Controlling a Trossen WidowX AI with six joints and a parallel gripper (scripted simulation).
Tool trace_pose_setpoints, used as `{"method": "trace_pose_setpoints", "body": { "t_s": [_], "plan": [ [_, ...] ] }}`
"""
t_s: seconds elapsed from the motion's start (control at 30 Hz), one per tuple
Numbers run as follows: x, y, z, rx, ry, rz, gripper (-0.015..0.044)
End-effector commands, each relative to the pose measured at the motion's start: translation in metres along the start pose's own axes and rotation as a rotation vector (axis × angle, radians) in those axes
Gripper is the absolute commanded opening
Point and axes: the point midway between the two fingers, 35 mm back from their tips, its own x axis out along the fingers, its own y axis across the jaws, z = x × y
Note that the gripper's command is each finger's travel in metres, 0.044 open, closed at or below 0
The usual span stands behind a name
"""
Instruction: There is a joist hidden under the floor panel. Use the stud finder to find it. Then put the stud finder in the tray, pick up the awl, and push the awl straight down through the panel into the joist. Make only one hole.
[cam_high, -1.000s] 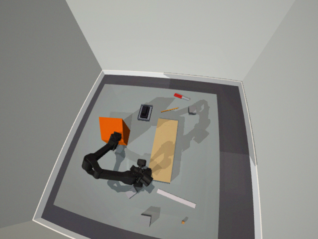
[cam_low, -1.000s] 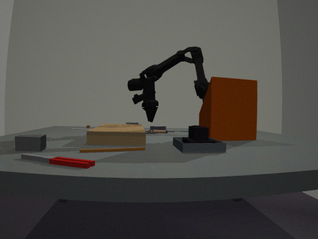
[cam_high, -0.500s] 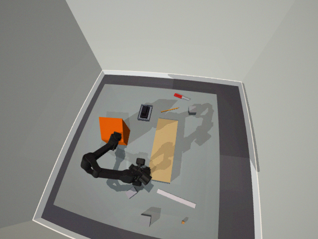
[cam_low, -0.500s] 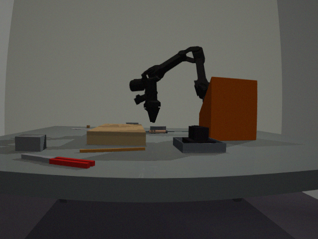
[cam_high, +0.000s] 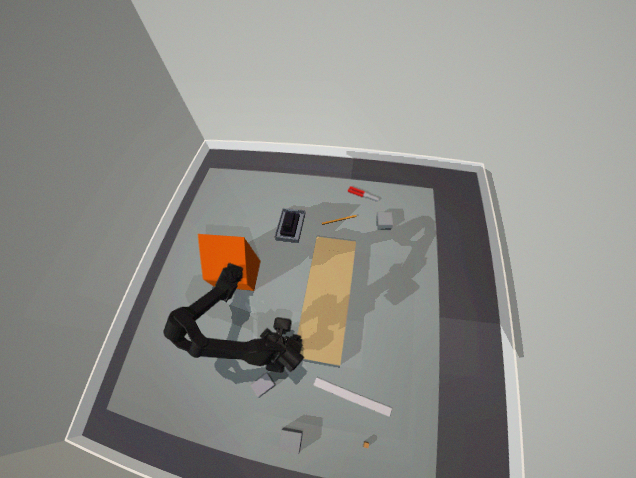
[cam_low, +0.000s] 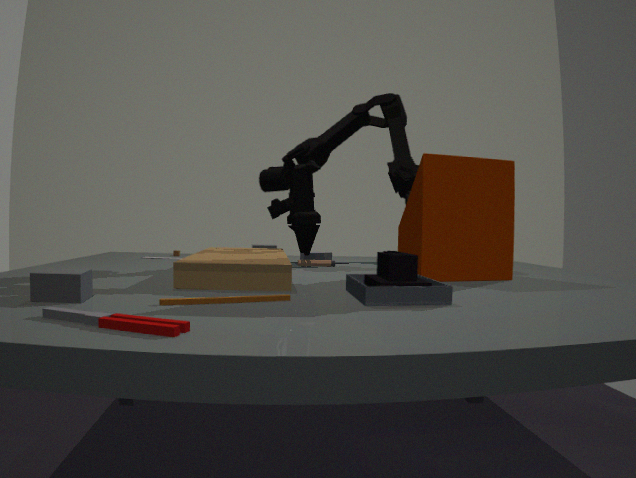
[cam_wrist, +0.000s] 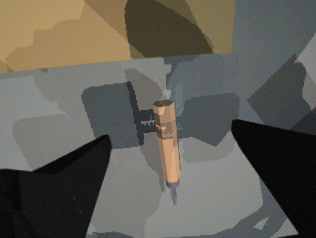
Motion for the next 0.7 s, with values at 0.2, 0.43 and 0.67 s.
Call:
{"method": "trace_pose_setpoints", "body": {
  "t_s": [0.2, 0.43, 0.67],
  "plan": [
    [0.018, 0.003, 0.0, -0.01, 0.005, 0.006, 0.044],
    [0.026, 0.003, -0.001, -0.011, 0.005, 0.005, 0.044],
    [0.026, 0.003, -0.001, -0.011, 0.005, 0.005, 0.0309]
  ]
}}
